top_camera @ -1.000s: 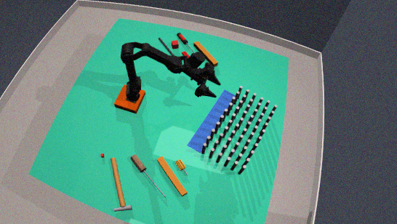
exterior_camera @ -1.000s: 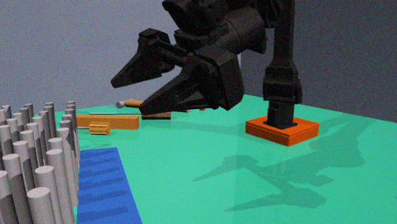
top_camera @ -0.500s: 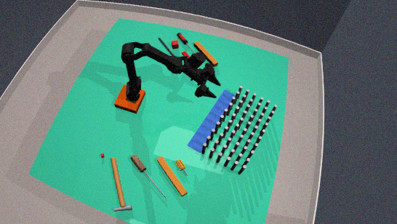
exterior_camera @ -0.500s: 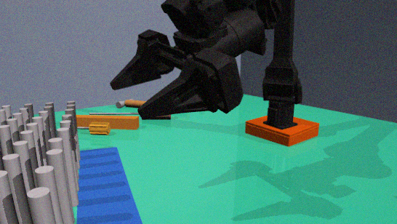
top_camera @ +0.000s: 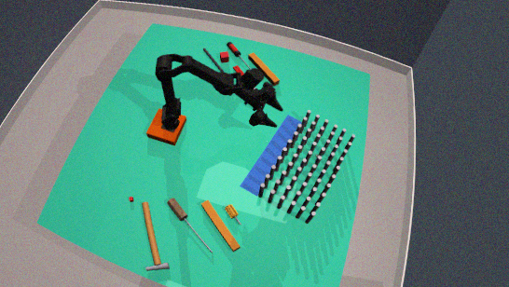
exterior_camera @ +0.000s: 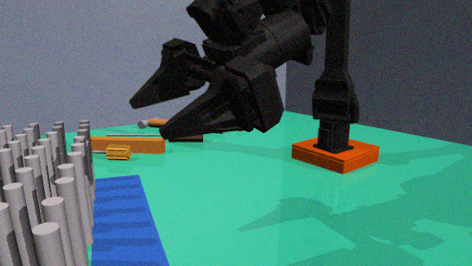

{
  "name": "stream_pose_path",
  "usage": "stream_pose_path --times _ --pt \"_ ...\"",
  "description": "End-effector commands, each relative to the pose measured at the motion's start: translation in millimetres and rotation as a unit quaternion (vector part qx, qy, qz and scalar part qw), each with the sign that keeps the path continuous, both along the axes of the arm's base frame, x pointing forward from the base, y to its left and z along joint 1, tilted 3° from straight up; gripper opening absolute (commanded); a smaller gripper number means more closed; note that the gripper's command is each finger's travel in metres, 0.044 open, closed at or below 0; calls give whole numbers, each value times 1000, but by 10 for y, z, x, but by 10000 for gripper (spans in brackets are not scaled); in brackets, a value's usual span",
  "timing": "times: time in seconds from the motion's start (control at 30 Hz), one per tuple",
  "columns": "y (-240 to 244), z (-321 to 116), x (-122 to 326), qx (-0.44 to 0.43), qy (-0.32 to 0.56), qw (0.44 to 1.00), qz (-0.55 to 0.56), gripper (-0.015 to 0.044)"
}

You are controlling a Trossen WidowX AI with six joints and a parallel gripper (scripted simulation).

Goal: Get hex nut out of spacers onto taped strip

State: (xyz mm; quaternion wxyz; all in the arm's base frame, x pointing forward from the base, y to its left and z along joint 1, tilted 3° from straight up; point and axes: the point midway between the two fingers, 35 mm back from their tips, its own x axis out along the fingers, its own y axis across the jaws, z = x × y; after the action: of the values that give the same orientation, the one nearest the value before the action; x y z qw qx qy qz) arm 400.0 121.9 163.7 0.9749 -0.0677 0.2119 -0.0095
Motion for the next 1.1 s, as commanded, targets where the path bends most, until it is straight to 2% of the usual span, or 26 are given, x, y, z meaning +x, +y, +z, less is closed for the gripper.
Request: stream_pose_path --times 0.0,0.13,0.23,0.47,0.6,0.77,1.07 --pt "-374 -37 100 67 14 996 -65 440" --pt "-1068 -96 177 206 28 960 -190 440" --pt "-1587 -135 145 308 27 908 -284 440" --pt "-2671 -203 -179 512 -12 716 -475 440" --pt "-3172 -224 -473 599 -50 576 -554 440" --pt "-3710 -234 -937 681 -110 371 -621 440" --pt "-4381 -199 -1963 737 -237 -45 -631 440"
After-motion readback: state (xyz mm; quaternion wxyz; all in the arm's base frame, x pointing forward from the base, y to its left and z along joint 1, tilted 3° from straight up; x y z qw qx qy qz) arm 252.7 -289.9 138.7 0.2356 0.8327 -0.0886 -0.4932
